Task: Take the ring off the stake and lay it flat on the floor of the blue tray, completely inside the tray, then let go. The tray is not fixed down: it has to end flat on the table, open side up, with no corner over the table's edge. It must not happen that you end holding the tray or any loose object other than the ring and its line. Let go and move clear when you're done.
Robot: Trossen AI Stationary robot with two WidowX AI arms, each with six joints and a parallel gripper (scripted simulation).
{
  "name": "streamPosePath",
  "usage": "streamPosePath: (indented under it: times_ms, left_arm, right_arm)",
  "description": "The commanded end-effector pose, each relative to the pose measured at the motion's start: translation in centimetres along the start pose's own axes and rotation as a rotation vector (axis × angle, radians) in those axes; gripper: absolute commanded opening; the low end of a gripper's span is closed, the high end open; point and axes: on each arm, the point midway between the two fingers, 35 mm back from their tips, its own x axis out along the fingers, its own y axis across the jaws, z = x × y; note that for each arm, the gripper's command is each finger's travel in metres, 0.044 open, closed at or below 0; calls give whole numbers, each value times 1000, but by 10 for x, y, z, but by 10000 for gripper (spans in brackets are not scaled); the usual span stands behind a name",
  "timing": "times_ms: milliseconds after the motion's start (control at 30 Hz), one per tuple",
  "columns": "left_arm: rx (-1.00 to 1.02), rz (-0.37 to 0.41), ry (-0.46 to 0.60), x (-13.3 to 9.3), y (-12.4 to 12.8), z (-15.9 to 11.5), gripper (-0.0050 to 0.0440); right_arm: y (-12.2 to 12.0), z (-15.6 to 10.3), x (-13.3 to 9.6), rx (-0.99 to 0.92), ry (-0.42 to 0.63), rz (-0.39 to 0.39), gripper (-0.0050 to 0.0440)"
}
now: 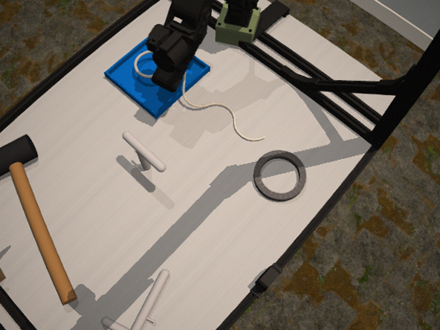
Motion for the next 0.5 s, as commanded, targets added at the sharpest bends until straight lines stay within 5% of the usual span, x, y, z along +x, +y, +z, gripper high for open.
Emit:
streamPosePath:
  times_ms: [0,300,467]
  left_arm:
    - [3,-3,1,0,-1,0,400]
    - [3,-3,1,0,-1,0,400]
    - [3,-3,1,0,-1,0,400]
  right_arm:
    - [-3,-3,9,-6,-2,-8,0]
    - [-4,-6,16,-6,-2,-8,0]
    - [-2,-5,12,-1,1,-3,120]
